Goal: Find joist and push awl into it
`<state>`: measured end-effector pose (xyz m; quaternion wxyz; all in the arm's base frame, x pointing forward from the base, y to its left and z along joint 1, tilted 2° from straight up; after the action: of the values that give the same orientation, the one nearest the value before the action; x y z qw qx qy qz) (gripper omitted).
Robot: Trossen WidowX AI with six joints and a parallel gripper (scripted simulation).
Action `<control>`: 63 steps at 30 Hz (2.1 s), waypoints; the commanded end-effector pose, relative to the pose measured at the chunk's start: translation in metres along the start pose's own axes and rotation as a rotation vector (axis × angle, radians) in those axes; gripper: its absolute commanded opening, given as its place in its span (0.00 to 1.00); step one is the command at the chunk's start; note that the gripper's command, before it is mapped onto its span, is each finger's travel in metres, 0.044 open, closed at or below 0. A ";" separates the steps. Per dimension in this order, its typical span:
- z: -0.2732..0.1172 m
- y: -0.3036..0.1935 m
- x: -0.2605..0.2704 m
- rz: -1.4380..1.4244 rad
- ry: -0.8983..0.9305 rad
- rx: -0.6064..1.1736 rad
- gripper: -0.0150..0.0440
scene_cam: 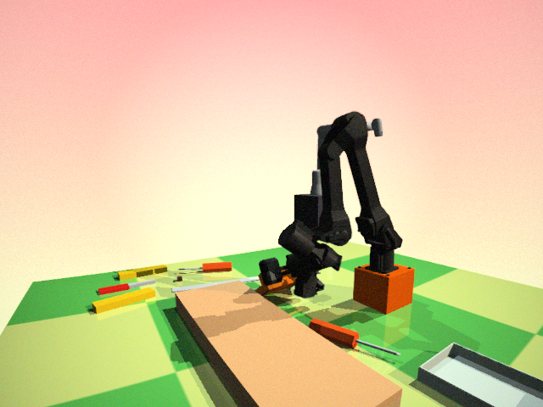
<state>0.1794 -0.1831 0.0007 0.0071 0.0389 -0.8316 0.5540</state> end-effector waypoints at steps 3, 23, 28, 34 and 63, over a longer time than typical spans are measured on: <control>0.000 0.002 0.000 0.001 0.001 0.001 0.83; -0.002 0.006 0.000 0.001 0.001 0.001 0.90; -0.002 0.006 0.000 0.001 0.001 0.001 0.90; -0.004 0.008 0.000 0.001 0.001 0.001 0.90; -0.009 0.011 -0.001 0.001 0.001 0.001 0.90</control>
<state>0.1783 -0.1735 -0.0034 0.0102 0.0361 -0.8278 0.5597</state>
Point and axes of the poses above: the point midway between the two fingers, 35 mm back from their tips, its own z axis out along the fingers, its own x axis across the jaws, y = z × x, the point moved 1 cm from there along -z, back along the fingers, and after that the axes turned 4 degrees about -z, right-handed, at the moved point
